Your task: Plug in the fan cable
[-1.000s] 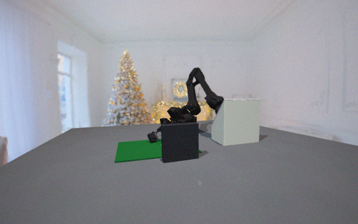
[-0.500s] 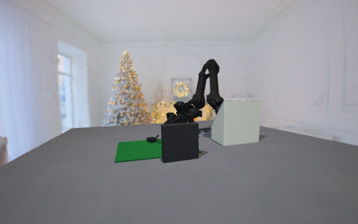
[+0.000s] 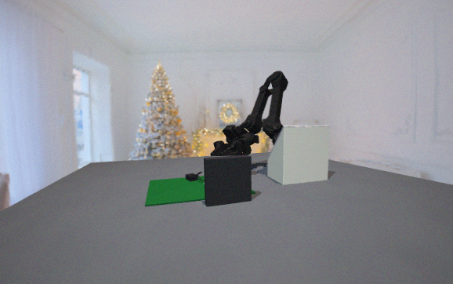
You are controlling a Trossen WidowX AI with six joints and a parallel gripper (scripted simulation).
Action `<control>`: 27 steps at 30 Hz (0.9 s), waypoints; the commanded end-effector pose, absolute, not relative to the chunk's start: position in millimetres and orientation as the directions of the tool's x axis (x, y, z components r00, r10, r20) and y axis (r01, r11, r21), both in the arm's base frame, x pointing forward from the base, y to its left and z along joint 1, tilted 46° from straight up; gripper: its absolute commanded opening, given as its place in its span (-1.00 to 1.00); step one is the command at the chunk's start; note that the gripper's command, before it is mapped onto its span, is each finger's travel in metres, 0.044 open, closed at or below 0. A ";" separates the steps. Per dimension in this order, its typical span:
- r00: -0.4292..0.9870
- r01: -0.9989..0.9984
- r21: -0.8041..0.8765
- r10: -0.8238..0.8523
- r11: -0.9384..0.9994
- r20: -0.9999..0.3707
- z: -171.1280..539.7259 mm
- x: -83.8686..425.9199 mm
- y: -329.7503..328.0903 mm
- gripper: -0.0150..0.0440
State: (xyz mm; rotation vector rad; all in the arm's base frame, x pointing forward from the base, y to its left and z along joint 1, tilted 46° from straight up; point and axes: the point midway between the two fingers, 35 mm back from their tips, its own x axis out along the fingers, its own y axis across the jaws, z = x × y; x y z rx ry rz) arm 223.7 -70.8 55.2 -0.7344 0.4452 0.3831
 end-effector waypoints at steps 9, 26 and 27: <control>0.725 -0.512 -0.358 0.169 0.781 -0.667 43.6 232.6 -68.4 1.00; 0.504 -0.473 -0.155 0.122 0.868 -0.855 28.8 236.0 -59.5 1.00; 0.489 -0.468 -0.147 0.117 0.871 -0.864 28.2 235.9 -58.9 1.00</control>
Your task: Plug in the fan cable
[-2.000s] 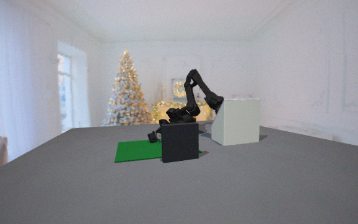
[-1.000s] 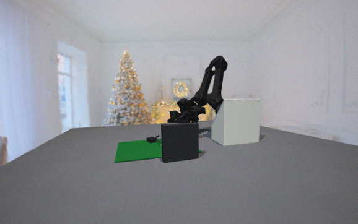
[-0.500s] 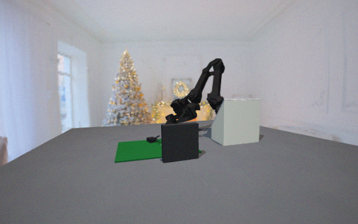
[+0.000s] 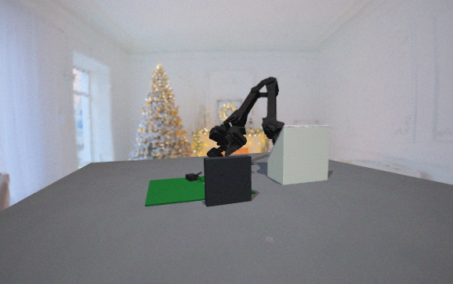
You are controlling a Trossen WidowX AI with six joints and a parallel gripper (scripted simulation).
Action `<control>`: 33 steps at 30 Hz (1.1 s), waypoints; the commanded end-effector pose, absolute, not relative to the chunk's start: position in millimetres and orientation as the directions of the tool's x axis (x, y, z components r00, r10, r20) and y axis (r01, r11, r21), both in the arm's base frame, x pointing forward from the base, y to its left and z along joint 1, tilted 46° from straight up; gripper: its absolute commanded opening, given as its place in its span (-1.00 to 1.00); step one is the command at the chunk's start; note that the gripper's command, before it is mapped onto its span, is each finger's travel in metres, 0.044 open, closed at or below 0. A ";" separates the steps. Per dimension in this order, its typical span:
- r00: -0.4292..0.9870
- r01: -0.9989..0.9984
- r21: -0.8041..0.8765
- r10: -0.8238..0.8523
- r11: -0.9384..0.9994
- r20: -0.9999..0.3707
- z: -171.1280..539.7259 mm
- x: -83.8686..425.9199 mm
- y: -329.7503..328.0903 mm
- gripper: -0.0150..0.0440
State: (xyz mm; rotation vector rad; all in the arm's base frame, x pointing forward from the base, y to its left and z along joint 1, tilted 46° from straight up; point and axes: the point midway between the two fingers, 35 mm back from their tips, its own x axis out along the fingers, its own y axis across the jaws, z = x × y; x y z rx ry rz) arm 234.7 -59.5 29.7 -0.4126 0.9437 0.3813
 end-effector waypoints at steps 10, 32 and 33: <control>0.345 -0.416 -0.104 0.051 0.904 -0.937 24.6 234.6 -53.8 1.00; 0.069 -0.318 -0.212 -0.201 0.924 -0.977 33.5 232.1 -45.5 1.00; 0.060 -0.315 -0.223 -0.215 0.923 -0.975 34.5 232.1 -45.1 1.00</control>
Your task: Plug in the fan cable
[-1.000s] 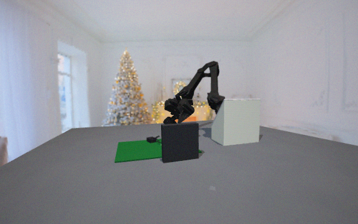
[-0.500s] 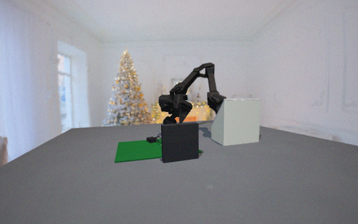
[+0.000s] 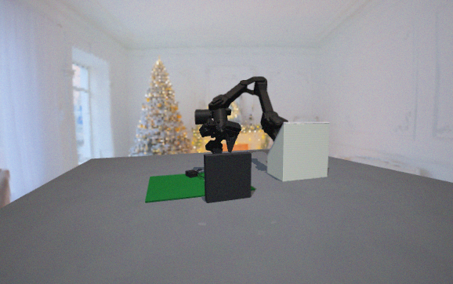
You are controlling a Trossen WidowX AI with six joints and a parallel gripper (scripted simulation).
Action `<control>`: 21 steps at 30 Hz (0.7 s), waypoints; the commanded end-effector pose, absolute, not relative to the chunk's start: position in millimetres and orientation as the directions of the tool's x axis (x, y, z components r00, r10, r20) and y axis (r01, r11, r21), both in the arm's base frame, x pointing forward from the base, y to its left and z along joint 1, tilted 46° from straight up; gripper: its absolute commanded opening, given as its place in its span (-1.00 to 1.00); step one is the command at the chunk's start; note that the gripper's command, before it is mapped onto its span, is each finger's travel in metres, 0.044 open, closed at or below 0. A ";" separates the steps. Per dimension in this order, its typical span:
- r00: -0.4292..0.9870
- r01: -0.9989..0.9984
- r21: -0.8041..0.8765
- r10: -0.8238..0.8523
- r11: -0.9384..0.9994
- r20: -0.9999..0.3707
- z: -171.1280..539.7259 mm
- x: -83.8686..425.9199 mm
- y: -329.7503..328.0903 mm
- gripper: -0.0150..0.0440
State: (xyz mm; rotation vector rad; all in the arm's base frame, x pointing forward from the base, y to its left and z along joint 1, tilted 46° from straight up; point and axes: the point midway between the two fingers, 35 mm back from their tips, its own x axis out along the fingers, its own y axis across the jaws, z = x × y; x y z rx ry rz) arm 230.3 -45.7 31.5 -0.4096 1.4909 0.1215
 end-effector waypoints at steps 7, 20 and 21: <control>0.007 -0.303 -0.307 -0.320 0.902 -0.947 43.0 233.7 -42.5 1.00; -0.030 -0.301 -0.492 -0.523 0.817 -0.852 65.0 241.6 -35.3 1.00; -0.029 -0.302 -0.507 -0.539 0.808 -0.842 67.0 242.5 -34.5 1.00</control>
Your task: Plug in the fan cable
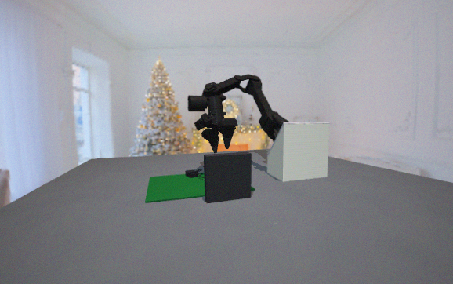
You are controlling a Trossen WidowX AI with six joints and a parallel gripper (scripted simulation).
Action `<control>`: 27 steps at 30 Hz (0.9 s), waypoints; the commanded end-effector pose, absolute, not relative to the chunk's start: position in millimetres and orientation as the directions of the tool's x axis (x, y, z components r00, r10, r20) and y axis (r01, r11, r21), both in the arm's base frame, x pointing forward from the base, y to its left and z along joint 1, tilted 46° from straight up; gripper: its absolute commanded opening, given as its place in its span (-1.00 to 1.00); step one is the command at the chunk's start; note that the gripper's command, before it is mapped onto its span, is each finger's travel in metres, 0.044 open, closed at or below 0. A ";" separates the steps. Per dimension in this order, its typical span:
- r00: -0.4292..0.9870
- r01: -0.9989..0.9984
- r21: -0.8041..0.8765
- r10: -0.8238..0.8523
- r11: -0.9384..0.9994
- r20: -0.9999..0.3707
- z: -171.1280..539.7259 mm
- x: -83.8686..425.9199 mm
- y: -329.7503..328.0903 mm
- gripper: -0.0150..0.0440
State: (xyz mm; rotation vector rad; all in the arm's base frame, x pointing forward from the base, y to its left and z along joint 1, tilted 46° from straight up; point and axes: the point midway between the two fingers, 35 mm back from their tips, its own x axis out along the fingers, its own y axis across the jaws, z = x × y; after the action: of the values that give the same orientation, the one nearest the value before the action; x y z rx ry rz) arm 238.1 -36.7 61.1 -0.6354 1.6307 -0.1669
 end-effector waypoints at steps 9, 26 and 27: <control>0.000 -0.305 -0.629 -0.661 0.715 -0.751 85.2 251.7 -25.9 1.00; 0.010 -0.309 -0.650 -0.681 0.694 -0.732 89.1 252.2 -23.9 1.00; 0.010 -0.309 -0.650 -0.681 0.694 -0.732 89.1 252.2 -23.9 1.00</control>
State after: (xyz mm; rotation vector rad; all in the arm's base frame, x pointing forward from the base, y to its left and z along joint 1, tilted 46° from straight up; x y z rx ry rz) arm 252.6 -24.4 89.5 -0.8324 1.5824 -0.3579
